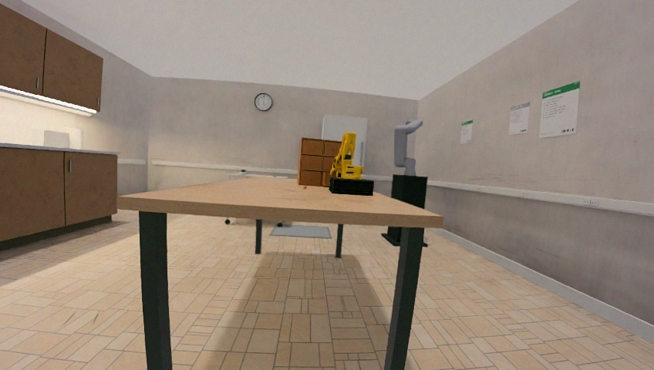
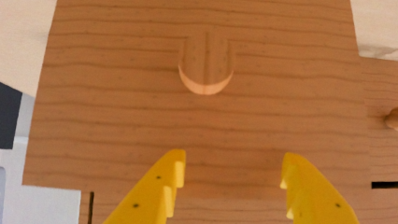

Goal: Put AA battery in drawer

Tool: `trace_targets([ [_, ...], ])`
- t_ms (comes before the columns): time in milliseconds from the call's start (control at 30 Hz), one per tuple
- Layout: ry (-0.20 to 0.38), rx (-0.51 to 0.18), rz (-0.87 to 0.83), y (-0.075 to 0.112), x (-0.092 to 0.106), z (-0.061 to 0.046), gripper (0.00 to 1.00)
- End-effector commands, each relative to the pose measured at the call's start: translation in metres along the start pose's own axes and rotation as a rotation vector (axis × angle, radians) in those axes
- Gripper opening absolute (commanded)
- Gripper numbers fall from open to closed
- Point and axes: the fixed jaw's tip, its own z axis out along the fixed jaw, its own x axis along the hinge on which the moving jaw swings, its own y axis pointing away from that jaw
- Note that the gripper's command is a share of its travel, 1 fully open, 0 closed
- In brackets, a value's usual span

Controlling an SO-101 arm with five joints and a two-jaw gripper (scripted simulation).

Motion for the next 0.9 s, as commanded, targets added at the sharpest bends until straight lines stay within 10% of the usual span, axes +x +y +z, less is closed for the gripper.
trace_targets([
  [0,-0.016,0.006,0.007,-0.002,0.006,-0.006,0.21],
  [867,-0.156,0.002,0.006,-0.002,0.001,-0.046,0.21],
])
